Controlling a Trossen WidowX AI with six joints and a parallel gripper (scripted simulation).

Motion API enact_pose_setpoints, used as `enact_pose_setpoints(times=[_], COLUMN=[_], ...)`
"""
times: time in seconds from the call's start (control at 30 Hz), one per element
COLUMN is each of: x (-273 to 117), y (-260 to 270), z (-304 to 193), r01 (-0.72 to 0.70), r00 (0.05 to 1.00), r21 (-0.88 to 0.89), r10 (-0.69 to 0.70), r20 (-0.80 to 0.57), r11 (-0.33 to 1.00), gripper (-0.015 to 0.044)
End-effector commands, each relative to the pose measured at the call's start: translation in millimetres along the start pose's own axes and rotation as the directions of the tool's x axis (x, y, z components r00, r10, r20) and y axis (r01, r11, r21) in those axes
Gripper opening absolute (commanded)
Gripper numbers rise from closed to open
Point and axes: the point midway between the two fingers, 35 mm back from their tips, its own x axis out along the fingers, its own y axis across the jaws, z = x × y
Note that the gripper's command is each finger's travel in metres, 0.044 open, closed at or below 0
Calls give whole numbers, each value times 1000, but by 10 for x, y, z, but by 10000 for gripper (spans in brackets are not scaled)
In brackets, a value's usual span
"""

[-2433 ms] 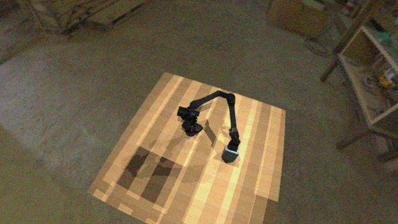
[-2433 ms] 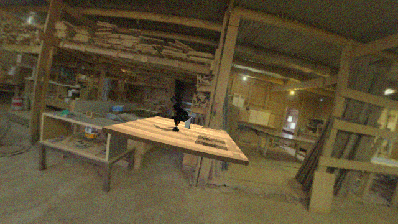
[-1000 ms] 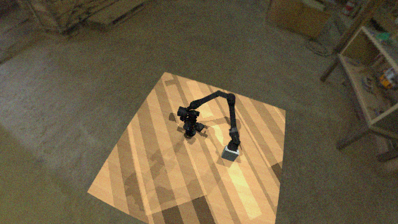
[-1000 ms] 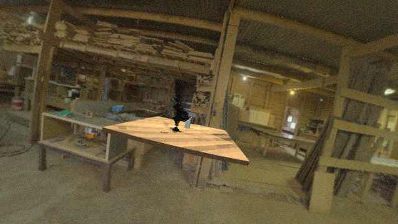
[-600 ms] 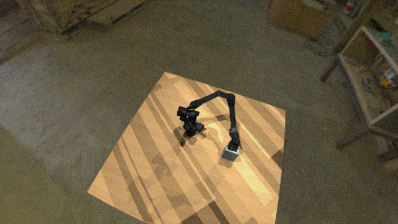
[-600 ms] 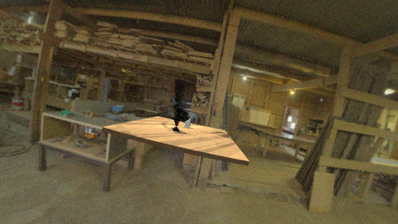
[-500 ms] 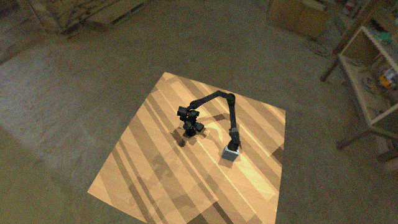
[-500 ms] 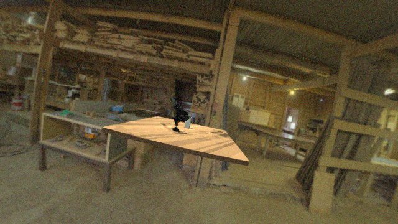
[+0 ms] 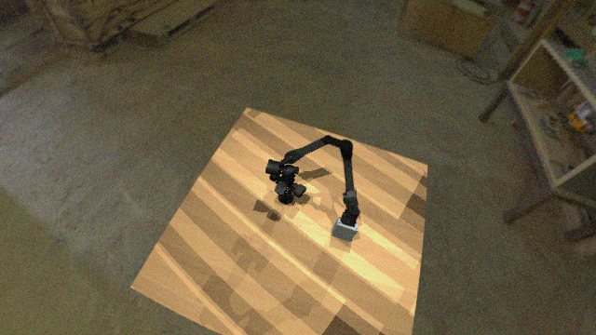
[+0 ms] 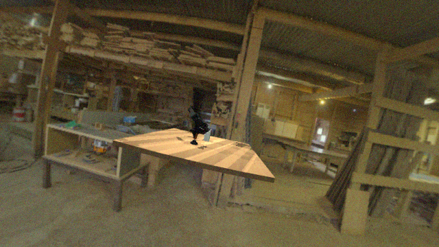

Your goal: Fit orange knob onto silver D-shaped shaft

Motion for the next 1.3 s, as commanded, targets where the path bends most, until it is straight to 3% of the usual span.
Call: enact_pose_setpoints(times=[0.0,0.23,1.03,1.27], x=[-40,-39,-41,-34], y=[-9,-31,-56,-33], z=[-1,-1,8,7], r01=[3,3,3,3], r00=[1000,1000,1000,1000], r21=[2,-195,-205,-395], r10=[-3,-3,-3,-3], r20=[1,1,1,1], r11=[1000,981,979,919], gripper=[0,0,0,0])
